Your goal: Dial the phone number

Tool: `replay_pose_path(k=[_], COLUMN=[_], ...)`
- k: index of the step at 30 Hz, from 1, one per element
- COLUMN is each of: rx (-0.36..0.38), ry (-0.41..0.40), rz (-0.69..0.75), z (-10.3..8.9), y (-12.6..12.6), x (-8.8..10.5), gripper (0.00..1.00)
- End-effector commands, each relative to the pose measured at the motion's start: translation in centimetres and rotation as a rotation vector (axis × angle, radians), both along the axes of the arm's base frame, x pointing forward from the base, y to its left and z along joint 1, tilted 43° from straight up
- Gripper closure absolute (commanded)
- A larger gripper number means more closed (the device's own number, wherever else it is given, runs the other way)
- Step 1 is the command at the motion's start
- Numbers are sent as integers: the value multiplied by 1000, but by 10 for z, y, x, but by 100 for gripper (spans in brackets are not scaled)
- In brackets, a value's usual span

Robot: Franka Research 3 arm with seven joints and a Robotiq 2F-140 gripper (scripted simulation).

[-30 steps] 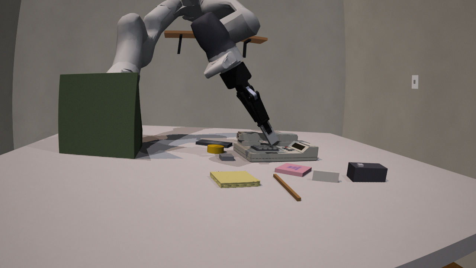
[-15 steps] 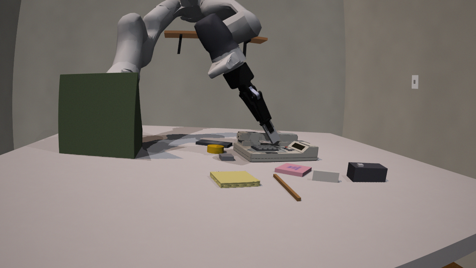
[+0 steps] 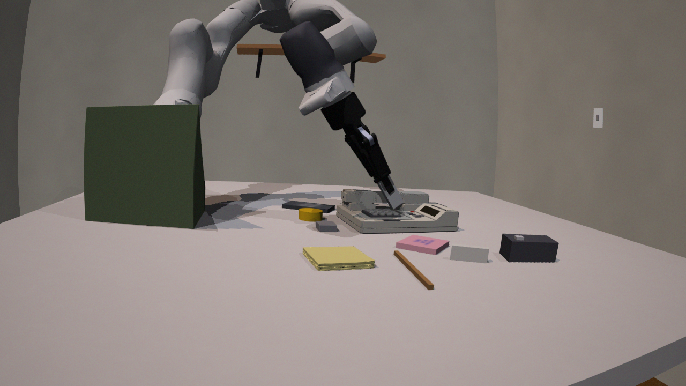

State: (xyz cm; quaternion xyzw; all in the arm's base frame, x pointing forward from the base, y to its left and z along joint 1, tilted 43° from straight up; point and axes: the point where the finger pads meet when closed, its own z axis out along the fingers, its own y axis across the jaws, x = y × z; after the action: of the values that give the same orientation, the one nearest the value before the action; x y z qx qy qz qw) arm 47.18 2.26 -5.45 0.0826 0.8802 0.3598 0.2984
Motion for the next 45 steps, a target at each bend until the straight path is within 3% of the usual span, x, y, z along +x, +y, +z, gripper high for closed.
replay_pose_path(k=[1, 45], rx=[1, 1], ry=[4, 4], rz=[-1, -1], z=[-3, -7], y=[3, 7], x=[0, 0], gripper=[100, 100])
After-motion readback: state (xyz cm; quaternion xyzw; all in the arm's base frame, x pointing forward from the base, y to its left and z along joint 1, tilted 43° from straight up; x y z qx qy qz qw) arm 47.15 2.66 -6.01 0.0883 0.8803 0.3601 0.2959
